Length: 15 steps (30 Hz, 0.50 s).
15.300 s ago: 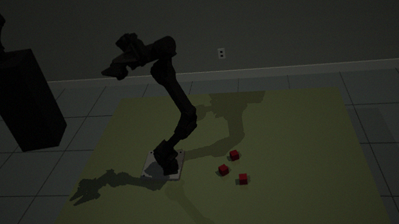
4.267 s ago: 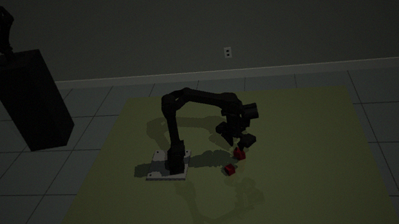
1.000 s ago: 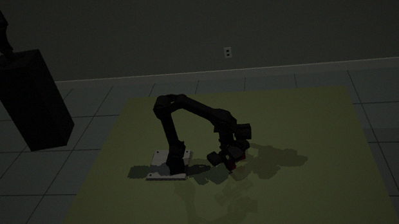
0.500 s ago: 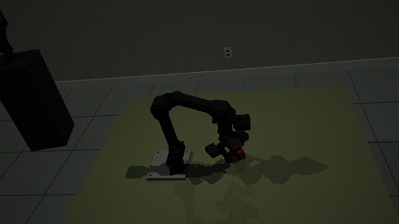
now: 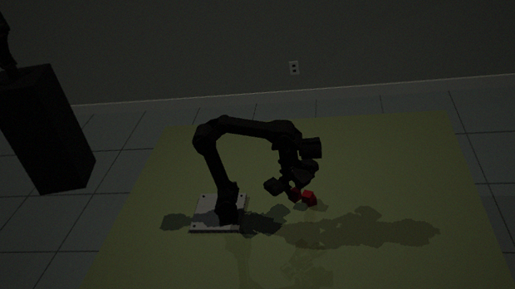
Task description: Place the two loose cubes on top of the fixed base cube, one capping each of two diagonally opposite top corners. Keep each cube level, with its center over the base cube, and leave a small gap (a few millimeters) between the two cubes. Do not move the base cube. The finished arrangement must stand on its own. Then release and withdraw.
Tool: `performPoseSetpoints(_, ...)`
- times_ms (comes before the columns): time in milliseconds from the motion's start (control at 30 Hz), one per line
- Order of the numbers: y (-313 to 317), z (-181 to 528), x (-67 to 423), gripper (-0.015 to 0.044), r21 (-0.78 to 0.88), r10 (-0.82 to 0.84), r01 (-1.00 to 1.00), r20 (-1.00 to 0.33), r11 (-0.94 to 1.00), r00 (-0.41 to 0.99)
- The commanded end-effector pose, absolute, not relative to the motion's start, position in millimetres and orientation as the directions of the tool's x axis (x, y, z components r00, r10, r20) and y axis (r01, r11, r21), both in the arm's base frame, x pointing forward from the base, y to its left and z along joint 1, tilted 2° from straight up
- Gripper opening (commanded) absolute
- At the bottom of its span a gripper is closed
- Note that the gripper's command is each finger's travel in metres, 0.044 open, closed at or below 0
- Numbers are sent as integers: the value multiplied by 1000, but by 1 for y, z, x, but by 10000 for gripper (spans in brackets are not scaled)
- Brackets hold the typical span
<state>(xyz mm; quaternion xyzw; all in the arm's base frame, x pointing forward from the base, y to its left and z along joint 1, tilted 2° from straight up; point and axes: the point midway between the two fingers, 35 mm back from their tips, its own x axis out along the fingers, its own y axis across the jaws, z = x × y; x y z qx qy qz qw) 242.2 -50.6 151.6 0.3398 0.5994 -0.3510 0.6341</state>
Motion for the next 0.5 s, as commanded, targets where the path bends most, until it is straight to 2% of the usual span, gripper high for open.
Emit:
performPoseSetpoints(0,-45,152,248,105,1,-38,774,-999,633,33)
performPoseSetpoints(467,-21,149,270,105,-24,-36,300,-999,954,34)
